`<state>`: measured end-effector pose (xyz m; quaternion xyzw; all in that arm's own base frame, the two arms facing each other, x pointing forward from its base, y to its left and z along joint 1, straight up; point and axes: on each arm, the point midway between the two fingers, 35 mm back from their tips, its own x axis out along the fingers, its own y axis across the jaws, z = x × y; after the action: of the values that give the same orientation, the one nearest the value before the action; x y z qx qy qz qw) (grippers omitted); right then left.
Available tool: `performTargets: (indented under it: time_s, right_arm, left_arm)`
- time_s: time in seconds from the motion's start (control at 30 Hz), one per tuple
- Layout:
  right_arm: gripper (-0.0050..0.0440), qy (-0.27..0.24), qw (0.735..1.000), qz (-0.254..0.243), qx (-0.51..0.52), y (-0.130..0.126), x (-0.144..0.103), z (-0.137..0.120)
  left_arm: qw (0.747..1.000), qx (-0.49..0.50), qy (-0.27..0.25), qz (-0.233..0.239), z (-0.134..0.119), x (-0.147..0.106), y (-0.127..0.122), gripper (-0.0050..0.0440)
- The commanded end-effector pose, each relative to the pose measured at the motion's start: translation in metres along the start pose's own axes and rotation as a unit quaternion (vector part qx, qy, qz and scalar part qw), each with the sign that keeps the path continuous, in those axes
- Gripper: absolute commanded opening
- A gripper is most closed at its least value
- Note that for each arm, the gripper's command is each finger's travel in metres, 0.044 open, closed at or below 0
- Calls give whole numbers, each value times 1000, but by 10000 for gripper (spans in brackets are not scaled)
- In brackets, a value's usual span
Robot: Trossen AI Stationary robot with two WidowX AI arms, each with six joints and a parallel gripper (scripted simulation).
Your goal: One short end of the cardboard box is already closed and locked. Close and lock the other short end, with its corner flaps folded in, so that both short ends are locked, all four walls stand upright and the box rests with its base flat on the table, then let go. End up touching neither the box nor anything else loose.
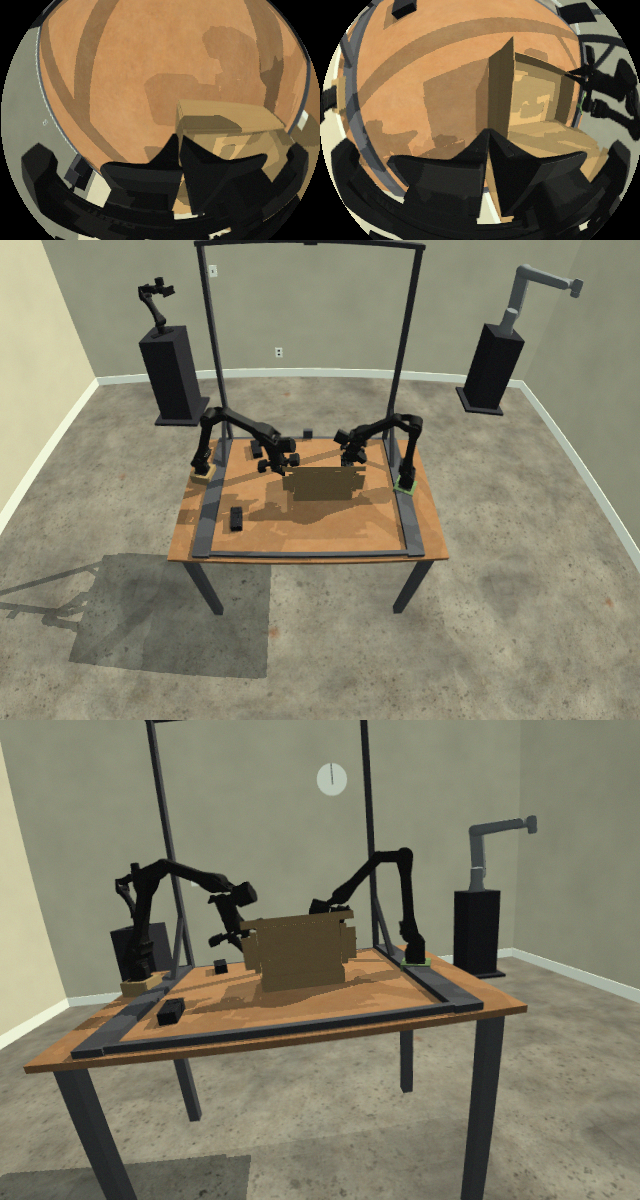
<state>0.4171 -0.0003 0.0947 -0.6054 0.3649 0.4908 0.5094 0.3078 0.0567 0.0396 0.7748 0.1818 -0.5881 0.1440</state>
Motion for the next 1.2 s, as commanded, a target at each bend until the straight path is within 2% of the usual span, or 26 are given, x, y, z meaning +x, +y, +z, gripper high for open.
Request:
performTargets:
  time_s: [0.0,0.67,0.8,1.17]
  right_arm:
    - [0,4,1000,-12,-4,-5,-8,-1]
    - [0,4,1000,-12,-4,-5,-8,-1]
    - [0,4,1000,-12,-4,0,9,-1]
    - [0,4,1000,-12,-4,0,9,-1]
  left_arm:
    - [1000,1,6,4,-3,-3,1,5]
    - [1000,1,6,3,-3,-3,1,5]
    - [1000,1,6,3,-3,-3,1,5]
    - [1000,1,6,3,-3,-3,1,5]
